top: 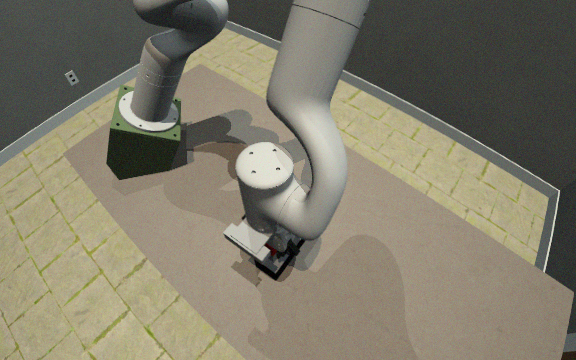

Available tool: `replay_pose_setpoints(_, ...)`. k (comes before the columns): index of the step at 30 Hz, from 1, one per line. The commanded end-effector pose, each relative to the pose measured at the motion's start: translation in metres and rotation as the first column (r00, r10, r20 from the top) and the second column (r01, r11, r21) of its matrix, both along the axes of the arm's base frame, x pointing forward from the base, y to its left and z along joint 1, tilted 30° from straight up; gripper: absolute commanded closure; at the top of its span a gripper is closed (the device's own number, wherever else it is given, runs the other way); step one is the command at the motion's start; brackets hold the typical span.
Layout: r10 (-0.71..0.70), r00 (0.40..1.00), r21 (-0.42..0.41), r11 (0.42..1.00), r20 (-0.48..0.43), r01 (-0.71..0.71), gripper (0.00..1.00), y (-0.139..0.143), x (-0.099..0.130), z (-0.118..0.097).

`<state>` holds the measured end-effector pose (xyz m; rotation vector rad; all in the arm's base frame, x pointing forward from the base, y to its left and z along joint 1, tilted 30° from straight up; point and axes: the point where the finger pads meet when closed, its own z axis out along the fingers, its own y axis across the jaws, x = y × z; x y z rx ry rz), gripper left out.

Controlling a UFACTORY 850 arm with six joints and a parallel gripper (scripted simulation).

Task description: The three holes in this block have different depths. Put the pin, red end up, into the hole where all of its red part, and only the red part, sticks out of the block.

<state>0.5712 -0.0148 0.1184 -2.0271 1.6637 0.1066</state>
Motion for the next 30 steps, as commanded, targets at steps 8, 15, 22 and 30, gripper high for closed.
replay_pose_setpoints(8,-0.001,1.0,0.0,1.0,0.001,0.001,1.0,-0.0005,0.0005,0.0009)
replay_pose_setpoints(15,-0.001,1.0,0.0,1.0,0.001,0.001,1.0,-0.0005,0.0005,0.0009)
replay_pose_setpoints(22,-0.001,1.0,0.0,1.0,0.001,0.001,1.0,-0.0005,0.0005,0.0009)
replay_pose_setpoints(30,-0.001,1.0,0.0,1.0,0.001,0.001,1.0,-0.0043,-0.0019,0.0087)
